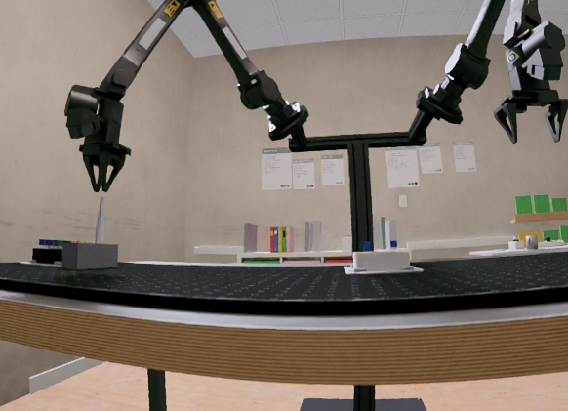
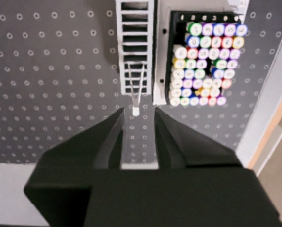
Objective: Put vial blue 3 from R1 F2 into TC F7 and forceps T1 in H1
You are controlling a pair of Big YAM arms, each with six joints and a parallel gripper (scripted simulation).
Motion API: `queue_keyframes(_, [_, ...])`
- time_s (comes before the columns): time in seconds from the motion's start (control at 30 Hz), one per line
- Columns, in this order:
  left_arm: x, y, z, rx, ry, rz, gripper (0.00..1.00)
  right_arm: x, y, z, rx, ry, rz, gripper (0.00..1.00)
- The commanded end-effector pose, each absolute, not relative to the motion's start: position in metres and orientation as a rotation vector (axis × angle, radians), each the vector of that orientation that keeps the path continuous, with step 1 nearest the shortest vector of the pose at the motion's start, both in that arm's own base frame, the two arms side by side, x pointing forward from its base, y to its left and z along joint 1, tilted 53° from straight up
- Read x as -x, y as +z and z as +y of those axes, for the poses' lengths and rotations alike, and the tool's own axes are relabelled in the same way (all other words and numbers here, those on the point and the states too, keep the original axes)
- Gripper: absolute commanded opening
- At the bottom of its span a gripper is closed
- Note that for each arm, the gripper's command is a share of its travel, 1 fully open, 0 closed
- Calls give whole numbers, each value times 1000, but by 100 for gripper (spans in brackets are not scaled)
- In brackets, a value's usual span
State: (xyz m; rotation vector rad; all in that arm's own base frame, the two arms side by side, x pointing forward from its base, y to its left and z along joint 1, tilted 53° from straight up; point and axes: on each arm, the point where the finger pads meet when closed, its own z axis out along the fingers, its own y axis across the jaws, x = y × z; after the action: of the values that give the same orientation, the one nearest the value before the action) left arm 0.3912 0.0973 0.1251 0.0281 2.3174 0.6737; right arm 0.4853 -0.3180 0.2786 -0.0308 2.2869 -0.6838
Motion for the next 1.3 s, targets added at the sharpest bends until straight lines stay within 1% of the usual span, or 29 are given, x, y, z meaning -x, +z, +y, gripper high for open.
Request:
queue_keyframes(0.0, [-393,129,97,-33,675,2304,100,-487,261,-311,41,-659,2326,24])
queue_keyframes(0.07, [-393,129,97,-33,675,2304,100,-480,287,-307,38,-680,2284,24])
queue_keyframes(0.27, [-393,129,97,-33,675,2304,100,-475,295,-304,34,-682,2279,24])
queue_keyframes(0.33, [-393,129,97,-33,675,2304,100,-481,273,-308,36,-665,2312,24])
queue_keyframes(1.27, [-393,129,97,-33,675,2304,100,-482,275,-308,36,-666,2310,24])
